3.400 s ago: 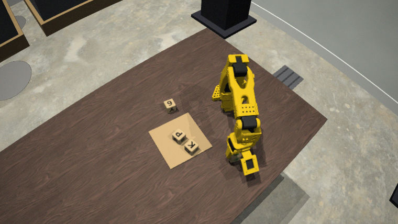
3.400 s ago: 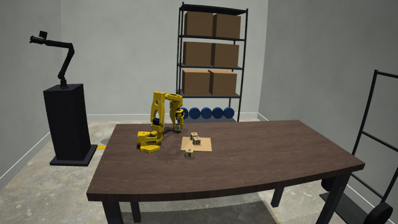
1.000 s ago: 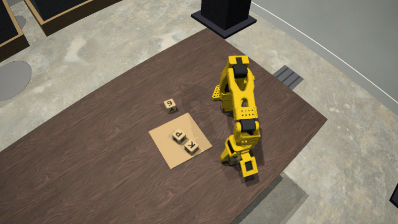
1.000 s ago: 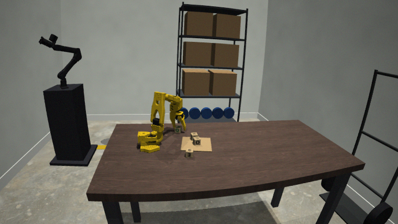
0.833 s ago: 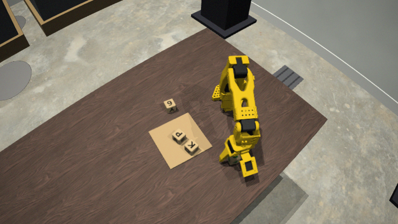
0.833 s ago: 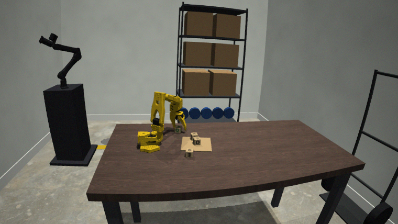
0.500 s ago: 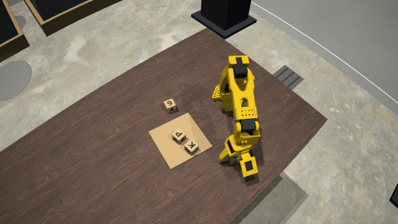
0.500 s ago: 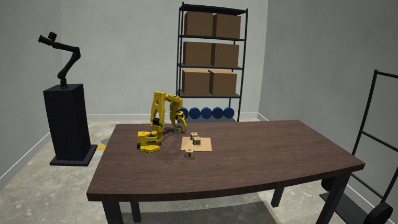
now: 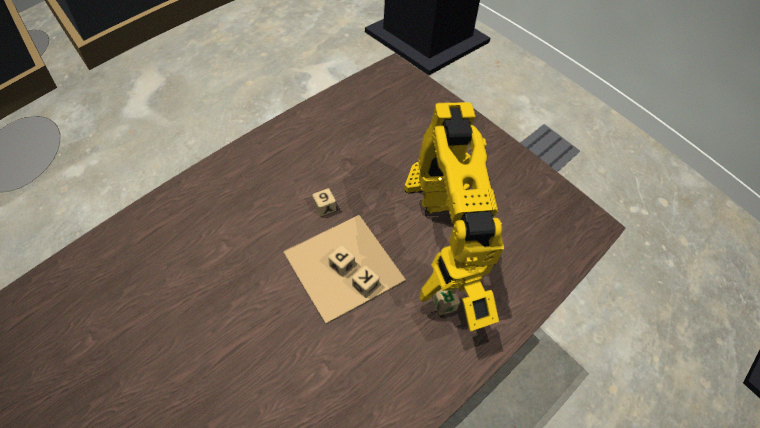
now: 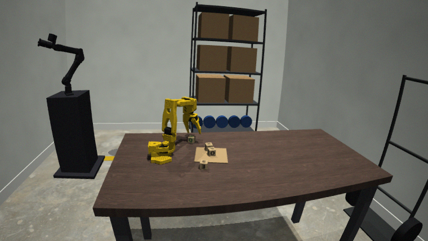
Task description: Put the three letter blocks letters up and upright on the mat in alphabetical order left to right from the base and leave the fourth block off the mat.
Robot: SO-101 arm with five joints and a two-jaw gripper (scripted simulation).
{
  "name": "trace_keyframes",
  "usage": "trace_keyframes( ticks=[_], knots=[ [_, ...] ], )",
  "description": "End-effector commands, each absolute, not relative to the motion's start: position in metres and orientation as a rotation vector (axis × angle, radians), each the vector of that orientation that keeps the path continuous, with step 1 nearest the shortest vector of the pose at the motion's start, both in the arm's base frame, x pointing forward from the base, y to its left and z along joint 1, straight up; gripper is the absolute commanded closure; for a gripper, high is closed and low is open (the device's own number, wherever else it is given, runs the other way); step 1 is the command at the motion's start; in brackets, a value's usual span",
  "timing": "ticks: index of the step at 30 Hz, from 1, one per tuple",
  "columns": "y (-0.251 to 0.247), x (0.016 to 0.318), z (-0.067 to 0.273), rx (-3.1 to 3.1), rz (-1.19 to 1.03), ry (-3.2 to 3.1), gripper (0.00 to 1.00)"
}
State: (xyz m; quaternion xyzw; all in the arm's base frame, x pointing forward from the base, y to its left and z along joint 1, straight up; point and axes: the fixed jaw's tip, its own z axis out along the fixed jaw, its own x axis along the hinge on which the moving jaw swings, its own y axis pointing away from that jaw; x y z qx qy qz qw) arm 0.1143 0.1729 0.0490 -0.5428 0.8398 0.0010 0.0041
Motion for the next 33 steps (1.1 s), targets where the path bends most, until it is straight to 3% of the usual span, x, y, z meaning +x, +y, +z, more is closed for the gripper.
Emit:
trace_keyframes(
  ticks=[1, 33],
  knots=[
    [0.183, 0.119, 0.082, -1.641, 0.073, 2.537, 0.64],
    [0.18, 0.117, 0.096, -1.639, 0.075, 2.534, 0.64]
  ],
)
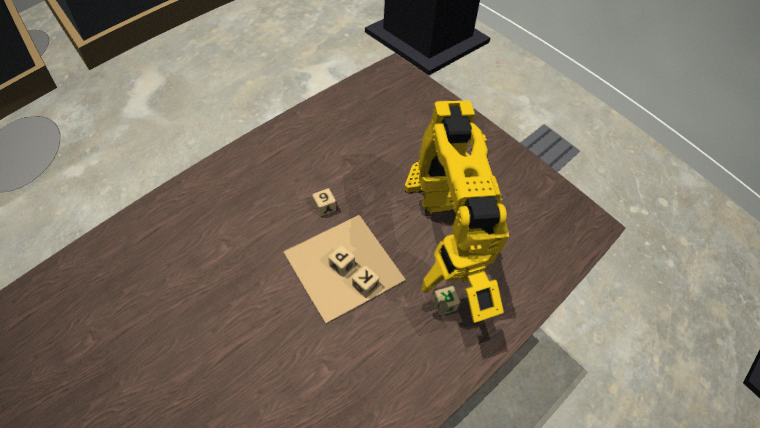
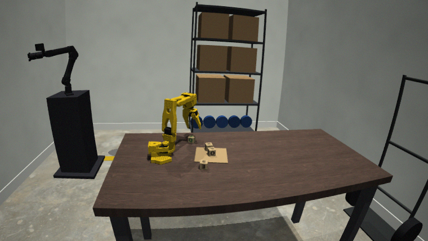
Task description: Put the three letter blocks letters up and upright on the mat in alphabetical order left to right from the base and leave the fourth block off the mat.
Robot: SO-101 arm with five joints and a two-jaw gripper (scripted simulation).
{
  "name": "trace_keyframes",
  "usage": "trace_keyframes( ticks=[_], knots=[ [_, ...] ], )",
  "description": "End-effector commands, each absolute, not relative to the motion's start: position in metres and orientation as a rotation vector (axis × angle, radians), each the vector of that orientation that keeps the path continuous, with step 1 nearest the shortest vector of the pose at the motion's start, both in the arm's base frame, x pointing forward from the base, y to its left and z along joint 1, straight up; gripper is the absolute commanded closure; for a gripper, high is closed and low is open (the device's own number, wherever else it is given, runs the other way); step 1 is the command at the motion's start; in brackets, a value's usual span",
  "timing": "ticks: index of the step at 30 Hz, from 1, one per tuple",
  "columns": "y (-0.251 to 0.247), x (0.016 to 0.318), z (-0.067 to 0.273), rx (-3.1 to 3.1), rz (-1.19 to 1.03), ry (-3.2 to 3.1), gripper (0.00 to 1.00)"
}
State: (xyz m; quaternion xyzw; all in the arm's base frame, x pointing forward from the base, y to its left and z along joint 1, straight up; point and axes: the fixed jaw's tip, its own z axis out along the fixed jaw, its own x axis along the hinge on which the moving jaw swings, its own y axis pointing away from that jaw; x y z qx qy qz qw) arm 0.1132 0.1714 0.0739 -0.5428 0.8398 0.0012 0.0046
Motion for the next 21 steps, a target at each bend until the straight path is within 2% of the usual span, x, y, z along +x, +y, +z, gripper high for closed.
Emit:
trace_keyframes(
  ticks=[1, 21],
  knots=[
    [0.18, 0.117, 0.097, -1.636, 0.078, 2.53, 0.64],
    [0.174, 0.113, 0.175, -1.413, 0.284, 2.184, 0.65]
  ],
)
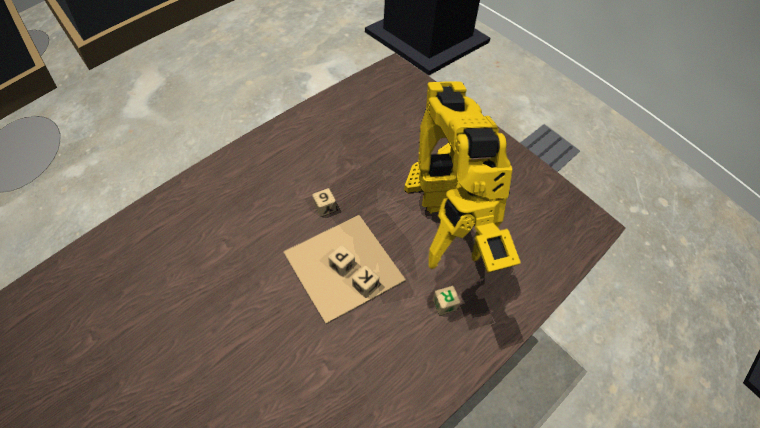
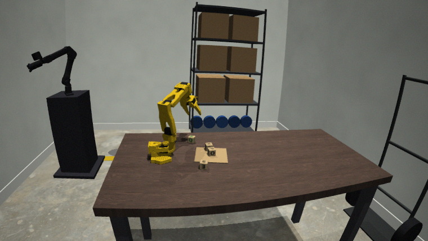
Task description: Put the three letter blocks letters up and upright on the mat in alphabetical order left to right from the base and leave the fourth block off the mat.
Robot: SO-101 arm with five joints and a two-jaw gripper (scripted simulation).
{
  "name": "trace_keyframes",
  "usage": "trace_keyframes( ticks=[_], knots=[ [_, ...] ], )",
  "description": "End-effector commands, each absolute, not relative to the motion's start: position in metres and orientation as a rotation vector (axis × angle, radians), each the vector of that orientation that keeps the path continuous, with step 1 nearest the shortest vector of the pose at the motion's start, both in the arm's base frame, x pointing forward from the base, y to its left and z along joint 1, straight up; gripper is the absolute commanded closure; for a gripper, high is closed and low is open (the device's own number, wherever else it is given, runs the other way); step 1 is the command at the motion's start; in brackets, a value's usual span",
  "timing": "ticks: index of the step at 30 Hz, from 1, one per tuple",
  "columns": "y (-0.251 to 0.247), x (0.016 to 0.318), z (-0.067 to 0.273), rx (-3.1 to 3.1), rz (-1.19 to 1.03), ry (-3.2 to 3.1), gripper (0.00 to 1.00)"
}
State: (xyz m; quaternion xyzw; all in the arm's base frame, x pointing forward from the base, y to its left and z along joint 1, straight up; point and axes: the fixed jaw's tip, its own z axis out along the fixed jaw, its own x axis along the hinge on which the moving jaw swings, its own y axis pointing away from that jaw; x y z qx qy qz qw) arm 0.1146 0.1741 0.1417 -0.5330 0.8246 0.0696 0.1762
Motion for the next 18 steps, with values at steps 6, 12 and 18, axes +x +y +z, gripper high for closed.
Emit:
trace_keyframes(
  ticks=[6, 12, 18],
  knots=[
    [0.171, 0.1111, 0.1859, -1.381, 0.309, 2.135, 0.65],
    [0.1709, 0.111, 0.1862, -1.381, 0.309, 2.134, 0.65],
    [0.1708, 0.1111, 0.1859, -1.397, 0.302, 2.122, 0.65]
  ],
)
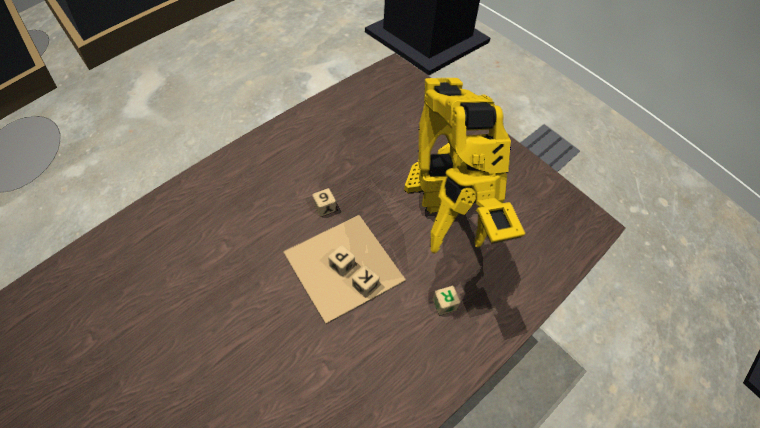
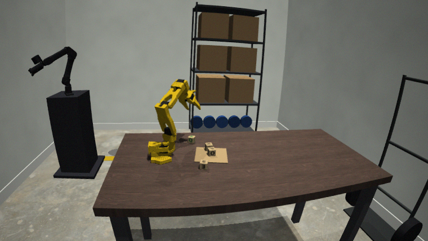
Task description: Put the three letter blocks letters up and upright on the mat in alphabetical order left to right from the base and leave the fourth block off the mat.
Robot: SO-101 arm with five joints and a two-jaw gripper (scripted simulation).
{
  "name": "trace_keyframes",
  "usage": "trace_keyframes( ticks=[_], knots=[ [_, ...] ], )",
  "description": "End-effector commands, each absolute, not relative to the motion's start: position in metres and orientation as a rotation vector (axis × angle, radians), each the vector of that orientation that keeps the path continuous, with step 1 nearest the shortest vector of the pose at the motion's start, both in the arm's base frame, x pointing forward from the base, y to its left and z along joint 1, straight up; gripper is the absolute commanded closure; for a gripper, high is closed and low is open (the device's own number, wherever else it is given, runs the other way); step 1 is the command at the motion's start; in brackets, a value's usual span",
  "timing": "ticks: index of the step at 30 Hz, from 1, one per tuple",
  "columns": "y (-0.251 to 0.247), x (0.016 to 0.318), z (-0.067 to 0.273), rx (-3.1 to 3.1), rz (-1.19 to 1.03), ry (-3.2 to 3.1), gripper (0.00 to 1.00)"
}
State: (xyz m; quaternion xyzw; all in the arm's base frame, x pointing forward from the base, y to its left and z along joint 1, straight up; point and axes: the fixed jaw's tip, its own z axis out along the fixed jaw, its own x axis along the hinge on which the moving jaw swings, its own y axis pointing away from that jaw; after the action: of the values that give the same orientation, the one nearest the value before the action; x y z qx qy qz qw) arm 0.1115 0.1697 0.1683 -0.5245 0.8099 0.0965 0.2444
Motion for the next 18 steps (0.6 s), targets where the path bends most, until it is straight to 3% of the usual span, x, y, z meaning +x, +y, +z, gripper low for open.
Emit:
trace_keyframes(
  ticks=[1, 18],
  knots=[
    [0.1707, 0.1111, 0.1858, -1.403, 0.3, 2.117, 0.65],
    [0.1675, 0.1123, 0.1808, -1.671, 0.182, 1.89, 0.65]
  ],
)
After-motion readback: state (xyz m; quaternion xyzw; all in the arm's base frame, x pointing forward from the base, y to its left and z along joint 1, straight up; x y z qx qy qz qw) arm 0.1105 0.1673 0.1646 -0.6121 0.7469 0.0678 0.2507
